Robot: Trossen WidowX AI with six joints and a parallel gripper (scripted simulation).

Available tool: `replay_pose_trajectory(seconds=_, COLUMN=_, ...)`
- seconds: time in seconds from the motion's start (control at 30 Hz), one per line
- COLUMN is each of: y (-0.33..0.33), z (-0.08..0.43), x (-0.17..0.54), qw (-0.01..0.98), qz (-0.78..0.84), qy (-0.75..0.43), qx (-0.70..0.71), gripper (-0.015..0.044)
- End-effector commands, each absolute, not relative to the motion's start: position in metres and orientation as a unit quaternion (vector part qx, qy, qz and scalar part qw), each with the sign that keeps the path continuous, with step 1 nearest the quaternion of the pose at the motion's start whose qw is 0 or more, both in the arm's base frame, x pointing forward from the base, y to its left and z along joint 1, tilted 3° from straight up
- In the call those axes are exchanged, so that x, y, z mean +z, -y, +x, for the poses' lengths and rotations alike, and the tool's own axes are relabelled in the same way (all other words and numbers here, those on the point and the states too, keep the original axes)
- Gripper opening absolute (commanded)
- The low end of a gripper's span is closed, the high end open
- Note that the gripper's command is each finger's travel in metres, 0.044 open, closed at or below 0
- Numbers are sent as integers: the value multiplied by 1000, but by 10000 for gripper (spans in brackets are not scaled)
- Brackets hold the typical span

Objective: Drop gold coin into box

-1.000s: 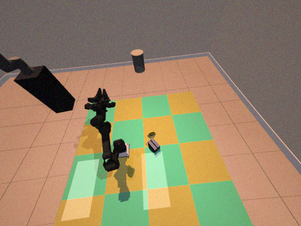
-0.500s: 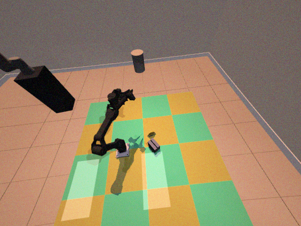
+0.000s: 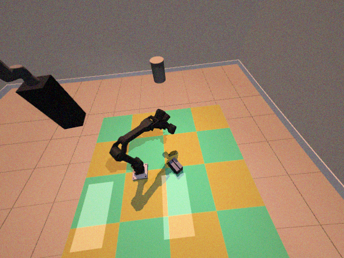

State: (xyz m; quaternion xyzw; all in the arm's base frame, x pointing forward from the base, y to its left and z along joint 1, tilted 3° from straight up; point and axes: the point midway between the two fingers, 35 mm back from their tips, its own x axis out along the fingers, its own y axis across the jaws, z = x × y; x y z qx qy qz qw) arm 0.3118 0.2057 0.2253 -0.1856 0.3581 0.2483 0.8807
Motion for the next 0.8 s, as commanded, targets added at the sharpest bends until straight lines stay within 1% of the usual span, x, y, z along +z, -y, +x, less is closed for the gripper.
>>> replay_pose_trajectory(seconds=0.0, y=-178, z=319, x=193, qw=851, qz=-163, qy=-455, qx=206, gripper=161)
replay_pose_trajectory(seconds=0.1, y=-149, z=318, x=168, qw=811, qz=-136, qy=-546, qx=162, gripper=161)
replay_pose_trajectory(seconds=0.2, y=-110, z=309, x=142, qw=739, qz=-87, qy=-661, qx=96, gripper=161)
replay_pose_trajectory(seconds=0.27, y=-93, z=303, x=134, qw=702, qz=-61, qy=-706, qx=66, gripper=161)
replay_pose_trajectory(seconds=0.43, y=-91, z=302, x=131, qw=698, qz=-58, qy=-711, qx=62, gripper=161)
replay_pose_trajectory(seconds=0.57, y=-88, z=299, x=100, qw=697, qz=-58, qy=-712, qx=62, gripper=161)
replay_pose_trajectory(seconds=0.77, y=-87, z=298, x=88, qw=697, qz=-58, qy=-712, qx=62, gripper=161)
